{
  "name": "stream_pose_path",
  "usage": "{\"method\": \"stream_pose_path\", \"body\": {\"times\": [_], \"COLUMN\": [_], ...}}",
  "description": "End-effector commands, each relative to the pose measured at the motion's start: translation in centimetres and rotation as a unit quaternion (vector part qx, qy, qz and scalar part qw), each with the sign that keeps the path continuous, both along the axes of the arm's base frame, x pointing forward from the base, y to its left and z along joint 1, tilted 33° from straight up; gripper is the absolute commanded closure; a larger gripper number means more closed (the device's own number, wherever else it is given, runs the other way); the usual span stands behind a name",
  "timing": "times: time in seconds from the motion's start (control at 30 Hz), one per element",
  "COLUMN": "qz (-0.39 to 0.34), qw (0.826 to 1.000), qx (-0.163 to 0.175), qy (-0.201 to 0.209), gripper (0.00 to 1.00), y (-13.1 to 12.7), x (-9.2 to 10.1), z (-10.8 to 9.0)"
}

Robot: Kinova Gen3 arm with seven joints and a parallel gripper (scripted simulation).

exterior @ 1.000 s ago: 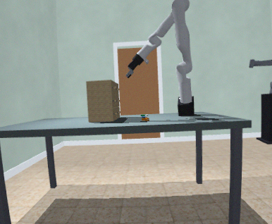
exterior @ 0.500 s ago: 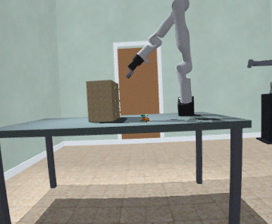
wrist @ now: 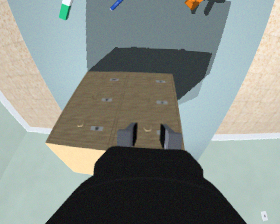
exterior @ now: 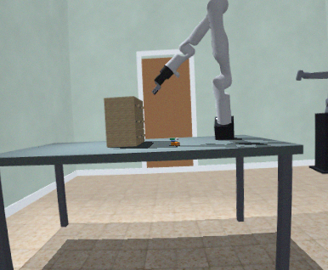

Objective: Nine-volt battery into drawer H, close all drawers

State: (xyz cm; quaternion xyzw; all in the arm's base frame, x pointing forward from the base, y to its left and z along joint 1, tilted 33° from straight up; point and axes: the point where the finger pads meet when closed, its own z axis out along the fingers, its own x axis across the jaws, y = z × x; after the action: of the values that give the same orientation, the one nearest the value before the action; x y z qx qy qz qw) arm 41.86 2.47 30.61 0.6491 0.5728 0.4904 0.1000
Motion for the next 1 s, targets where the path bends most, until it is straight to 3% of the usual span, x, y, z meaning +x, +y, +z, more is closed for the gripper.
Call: {"method": "stream_pose_path", "body": {"times": [0.0,0.57,0.97], "qz": [0.000,0.000,0.000], "qw": [1.000,1.000,1.000], "qx": [0.000,0.000,0.000], "qy": [0.000,0.000,0.000], "gripper": [0.33,0.33,0.33], "y": [0.0,0.9,2.7], "x": [0.0,1.4,4.1], "z": [0.0,-1.1,-3.4]}}
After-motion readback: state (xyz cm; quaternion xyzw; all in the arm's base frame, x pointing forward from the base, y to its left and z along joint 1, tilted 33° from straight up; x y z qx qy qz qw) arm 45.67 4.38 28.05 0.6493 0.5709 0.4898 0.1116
